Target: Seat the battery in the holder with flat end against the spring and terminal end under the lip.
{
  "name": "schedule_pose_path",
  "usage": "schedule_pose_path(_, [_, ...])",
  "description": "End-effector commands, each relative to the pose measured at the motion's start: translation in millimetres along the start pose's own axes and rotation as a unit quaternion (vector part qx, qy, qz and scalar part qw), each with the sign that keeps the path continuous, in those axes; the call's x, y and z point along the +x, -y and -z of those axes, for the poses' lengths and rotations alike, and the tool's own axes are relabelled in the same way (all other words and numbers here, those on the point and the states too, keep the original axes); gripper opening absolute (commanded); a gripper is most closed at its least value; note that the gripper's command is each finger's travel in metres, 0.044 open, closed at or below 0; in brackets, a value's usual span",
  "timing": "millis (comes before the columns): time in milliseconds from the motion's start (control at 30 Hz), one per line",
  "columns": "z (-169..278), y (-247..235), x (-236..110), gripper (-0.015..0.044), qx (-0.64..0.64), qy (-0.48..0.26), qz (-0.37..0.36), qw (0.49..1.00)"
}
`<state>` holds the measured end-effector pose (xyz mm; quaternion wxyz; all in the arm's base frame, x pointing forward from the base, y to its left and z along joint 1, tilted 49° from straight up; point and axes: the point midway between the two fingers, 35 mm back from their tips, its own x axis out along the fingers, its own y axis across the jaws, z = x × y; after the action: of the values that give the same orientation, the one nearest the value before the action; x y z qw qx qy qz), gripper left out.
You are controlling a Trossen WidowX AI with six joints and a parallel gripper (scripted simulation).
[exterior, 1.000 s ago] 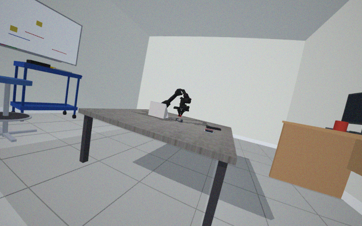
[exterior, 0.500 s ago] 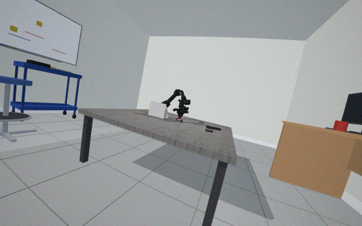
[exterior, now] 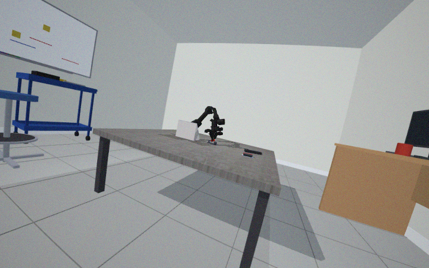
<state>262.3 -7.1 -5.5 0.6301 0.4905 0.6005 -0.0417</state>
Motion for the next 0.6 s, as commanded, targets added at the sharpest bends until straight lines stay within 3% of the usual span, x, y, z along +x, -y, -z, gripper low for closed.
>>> schedule_pose_path(0, [0.0,-0.5,-0.3,0.0058,0.0,0.018,0.002,1.0])
schedule_pose_path(567, [6.9,-1.6,5.0,0.0058,0.005,0.078,0.007,0.997])
